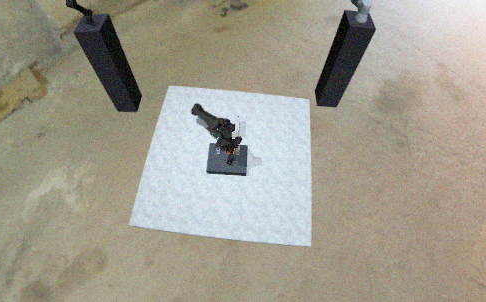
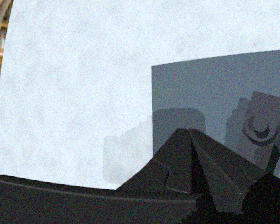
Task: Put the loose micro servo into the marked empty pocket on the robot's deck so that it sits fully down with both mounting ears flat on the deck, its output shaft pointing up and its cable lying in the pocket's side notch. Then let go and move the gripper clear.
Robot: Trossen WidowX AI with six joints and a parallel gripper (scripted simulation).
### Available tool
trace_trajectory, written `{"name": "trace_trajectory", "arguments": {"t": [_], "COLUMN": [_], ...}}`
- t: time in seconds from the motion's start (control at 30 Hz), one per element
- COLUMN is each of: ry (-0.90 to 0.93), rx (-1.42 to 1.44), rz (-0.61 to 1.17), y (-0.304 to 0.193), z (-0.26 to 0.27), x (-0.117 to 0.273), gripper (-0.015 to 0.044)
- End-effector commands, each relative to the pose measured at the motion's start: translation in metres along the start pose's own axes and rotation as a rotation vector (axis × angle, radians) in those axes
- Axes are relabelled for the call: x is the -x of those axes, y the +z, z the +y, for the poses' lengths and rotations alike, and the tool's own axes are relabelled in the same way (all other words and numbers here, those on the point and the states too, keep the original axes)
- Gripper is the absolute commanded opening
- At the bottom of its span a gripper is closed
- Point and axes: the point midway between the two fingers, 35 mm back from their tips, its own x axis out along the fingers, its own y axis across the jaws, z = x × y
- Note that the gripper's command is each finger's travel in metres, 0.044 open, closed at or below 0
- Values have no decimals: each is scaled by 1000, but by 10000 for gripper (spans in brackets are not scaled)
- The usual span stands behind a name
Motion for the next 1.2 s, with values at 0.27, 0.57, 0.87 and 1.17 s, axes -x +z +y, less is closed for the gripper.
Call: {"name": "trace_trajectory", "arguments": {"t": [0.27,0.57,0.87,1.17], "ry": [-313,-466,-466,-465], "rx": [103,173,173,175], "rz": [261,434,434,434], "y": [-42,-67,-68,-71], "z": [-75,-118,-119,-124], "x": [-42,-50,-51,-61], "gripper": [0,0,0,0]}}
